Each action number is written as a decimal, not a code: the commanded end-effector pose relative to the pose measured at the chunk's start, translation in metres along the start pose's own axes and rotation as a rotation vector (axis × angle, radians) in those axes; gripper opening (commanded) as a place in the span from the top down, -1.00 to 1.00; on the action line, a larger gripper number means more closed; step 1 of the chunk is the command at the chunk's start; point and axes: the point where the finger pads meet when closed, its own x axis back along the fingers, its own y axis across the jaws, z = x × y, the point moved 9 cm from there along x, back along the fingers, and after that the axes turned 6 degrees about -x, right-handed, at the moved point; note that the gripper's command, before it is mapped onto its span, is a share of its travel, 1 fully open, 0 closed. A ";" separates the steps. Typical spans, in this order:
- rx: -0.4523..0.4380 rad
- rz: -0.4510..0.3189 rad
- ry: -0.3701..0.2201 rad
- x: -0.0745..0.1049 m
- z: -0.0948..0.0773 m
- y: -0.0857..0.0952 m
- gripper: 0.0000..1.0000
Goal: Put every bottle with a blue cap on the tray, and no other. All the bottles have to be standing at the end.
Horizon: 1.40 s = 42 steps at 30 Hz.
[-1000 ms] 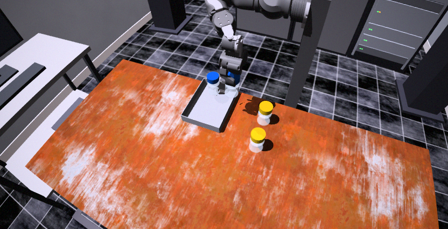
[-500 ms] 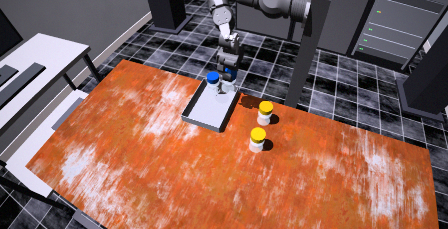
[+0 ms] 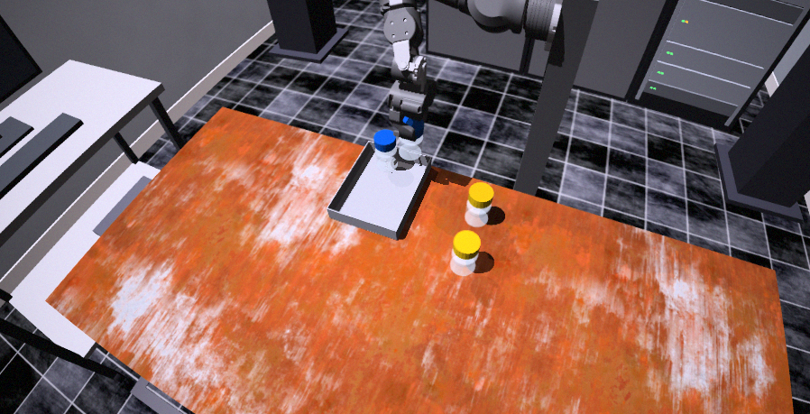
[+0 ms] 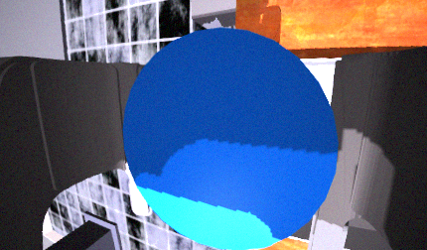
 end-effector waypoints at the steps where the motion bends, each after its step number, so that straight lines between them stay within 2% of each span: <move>1: 0.008 -0.021 0.007 -0.001 -0.001 0.000 1.00; 12: 0.008 -0.021 0.007 -0.004 -0.007 -0.006 1.00; 22: 0.008 -0.022 0.007 -0.043 -0.007 -0.005 1.00; 29: 0.008 -0.022 0.007 -0.043 -0.007 -0.005 1.00; 39: 0.008 -0.021 0.007 -0.064 -0.006 -0.005 1.00; 42: 0.008 -0.021 0.007 -0.064 -0.006 -0.005 1.00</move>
